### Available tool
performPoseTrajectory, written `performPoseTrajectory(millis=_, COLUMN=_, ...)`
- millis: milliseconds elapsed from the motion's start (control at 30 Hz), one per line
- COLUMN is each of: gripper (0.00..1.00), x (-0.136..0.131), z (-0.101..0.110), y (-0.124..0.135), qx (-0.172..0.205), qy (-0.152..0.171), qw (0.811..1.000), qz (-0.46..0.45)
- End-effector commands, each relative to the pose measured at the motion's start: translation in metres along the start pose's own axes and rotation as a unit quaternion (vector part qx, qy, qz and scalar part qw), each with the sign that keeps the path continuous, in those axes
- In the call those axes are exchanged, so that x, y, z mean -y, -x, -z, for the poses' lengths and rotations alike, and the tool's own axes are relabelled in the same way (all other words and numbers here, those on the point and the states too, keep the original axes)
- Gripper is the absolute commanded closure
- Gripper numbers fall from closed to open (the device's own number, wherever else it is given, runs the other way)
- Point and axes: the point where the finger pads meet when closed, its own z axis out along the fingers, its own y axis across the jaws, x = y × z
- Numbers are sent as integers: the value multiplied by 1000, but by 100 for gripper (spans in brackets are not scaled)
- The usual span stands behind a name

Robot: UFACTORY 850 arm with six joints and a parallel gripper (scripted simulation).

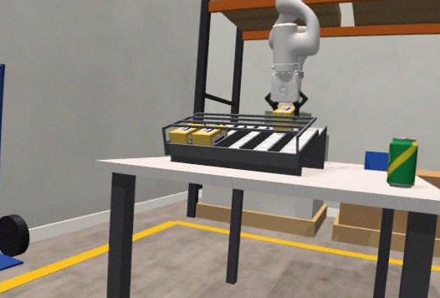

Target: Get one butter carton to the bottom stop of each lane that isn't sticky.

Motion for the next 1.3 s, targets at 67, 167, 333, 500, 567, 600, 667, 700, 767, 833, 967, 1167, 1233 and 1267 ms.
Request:
performPoseTrajectory(millis=67, gripper=100, x=0, z=-1, y=1, qx=1, qy=0, qw=1000, qz=0)
performPoseTrajectory(millis=167, gripper=100, x=0, z=-1, y=1, qx=1, qy=0, qw=1000, qz=0)
performPoseTrajectory(millis=333, gripper=100, x=0, z=-1, y=1, qx=1, qy=0, qw=1000, qz=0)
performPoseTrajectory(millis=500, gripper=100, x=0, z=-1, y=1, qx=1, qy=0, qw=1000, qz=0)
performPoseTrajectory(millis=567, gripper=100, x=0, z=-1, y=1, qx=1, qy=0, qw=1000, qz=0)
performPoseTrajectory(millis=600, gripper=100, x=0, z=-4, y=1, qx=1, qy=0, qw=1000, qz=0)
performPoseTrajectory(millis=667, gripper=100, x=0, z=-4, y=1, qx=1, qy=0, qw=1000, qz=0)
performPoseTrajectory(millis=700, gripper=100, x=0, z=-4, y=1, qx=1, qy=0, qw=1000, qz=0)
performPoseTrajectory(millis=767, gripper=100, x=0, z=-4, y=1, qx=1, qy=0, qw=1000, qz=0)
performPoseTrajectory(millis=833, gripper=100, x=0, z=-4, y=1, qx=1, qy=0, qw=1000, qz=0)
performPoseTrajectory(millis=967, gripper=100, x=0, z=-4, y=1, qx=1, qy=0, qw=1000, qz=0)
performPoseTrajectory(millis=1167, gripper=100, x=0, z=-7, y=1, qx=1, qy=0, qw=1000, qz=0)
performPoseTrajectory(millis=1233, gripper=100, x=0, z=-7, y=1, qx=1, qy=0, qw=1000, qz=0)
performPoseTrajectory(millis=1267, gripper=100, x=0, z=-7, y=1, qx=1, qy=0, qw=1000, qz=0)
